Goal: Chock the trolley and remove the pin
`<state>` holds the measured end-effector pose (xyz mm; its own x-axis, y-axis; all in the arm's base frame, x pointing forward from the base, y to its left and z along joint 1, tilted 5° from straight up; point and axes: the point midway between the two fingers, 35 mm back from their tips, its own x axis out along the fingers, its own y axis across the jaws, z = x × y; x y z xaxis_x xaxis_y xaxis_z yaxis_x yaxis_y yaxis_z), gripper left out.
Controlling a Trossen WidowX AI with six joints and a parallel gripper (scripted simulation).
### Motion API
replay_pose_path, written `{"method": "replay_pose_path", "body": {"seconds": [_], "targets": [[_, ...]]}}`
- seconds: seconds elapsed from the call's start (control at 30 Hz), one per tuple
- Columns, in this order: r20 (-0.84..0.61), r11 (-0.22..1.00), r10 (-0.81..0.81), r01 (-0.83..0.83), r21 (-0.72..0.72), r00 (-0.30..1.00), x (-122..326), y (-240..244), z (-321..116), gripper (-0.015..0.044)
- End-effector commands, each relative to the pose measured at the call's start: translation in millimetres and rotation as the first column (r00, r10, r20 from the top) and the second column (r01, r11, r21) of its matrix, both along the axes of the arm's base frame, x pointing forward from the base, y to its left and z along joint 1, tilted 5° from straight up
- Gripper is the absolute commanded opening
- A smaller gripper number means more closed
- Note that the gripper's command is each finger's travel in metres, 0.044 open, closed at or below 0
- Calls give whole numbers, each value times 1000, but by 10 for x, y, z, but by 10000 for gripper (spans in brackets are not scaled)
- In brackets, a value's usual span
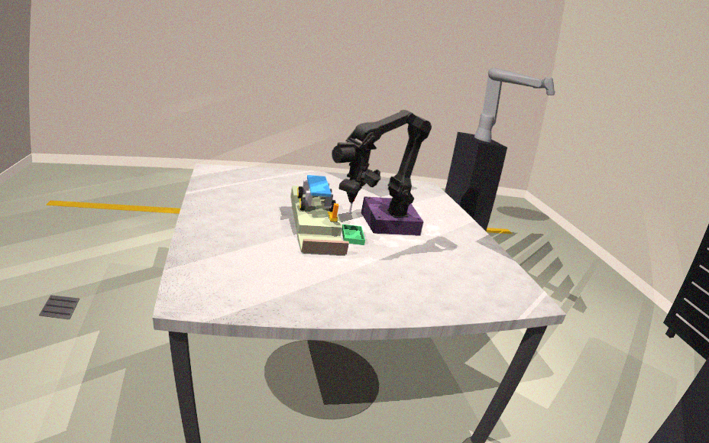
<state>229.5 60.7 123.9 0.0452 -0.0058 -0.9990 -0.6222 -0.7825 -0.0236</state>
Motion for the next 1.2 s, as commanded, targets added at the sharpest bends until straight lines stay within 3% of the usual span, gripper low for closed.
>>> {"method": "replay_pose_path", "body": {"seconds": [0.0, 0.33, 1.17], "targets": [[6, 994, 111, -111, 19, 994, -8, -9, -1, 0], [37, 925, 376, -377, 53, 926, -4, -27, 7, 0], [75, 913, 388, -394, 108, 919, -242, 44, -279, 0]]}}
